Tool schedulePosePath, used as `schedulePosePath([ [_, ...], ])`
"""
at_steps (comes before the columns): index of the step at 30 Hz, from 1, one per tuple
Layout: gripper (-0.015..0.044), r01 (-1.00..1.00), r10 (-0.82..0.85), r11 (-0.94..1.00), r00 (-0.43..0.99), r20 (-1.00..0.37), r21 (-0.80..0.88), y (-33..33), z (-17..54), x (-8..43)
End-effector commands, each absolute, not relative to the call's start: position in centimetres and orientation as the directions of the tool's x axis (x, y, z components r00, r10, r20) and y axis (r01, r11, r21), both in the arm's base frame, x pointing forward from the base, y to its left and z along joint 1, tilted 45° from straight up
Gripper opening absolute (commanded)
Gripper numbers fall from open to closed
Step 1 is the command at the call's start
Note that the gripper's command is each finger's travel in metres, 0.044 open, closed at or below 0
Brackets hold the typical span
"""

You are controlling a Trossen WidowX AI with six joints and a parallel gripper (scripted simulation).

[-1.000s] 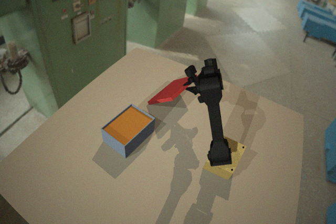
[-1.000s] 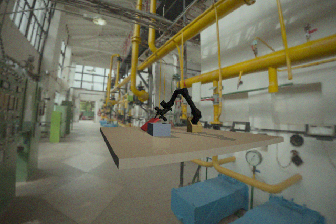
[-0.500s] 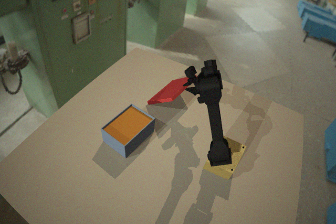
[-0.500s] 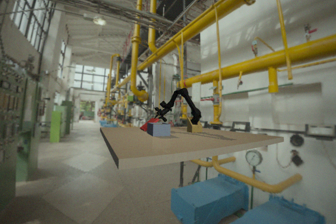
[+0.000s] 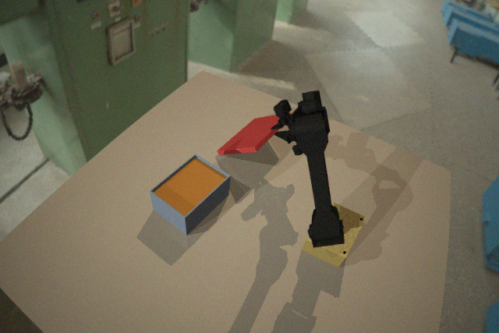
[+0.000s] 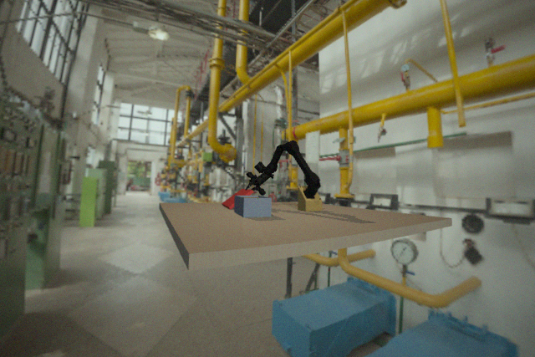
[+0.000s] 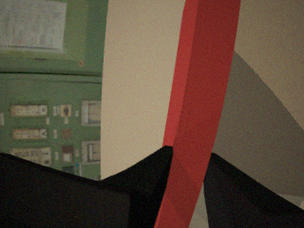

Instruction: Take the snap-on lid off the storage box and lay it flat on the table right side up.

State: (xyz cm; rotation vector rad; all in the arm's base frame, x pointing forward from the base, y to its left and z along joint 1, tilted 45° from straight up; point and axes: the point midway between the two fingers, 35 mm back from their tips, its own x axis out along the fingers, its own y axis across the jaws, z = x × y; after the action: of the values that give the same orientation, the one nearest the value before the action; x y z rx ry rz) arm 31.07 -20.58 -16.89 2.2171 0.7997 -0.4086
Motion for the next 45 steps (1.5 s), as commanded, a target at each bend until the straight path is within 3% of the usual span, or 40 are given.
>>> schedulePosePath([
  [1, 0.0000, 0.666, 0.435, -0.540, 0.744, -0.507, 0.515, -19.6, -17.5, 30.9],
  [45, 0.0000, 0.666, 0.436, -0.541, 0.744, -0.506, 0.514, -17.1, -20.1, 30.8],
])
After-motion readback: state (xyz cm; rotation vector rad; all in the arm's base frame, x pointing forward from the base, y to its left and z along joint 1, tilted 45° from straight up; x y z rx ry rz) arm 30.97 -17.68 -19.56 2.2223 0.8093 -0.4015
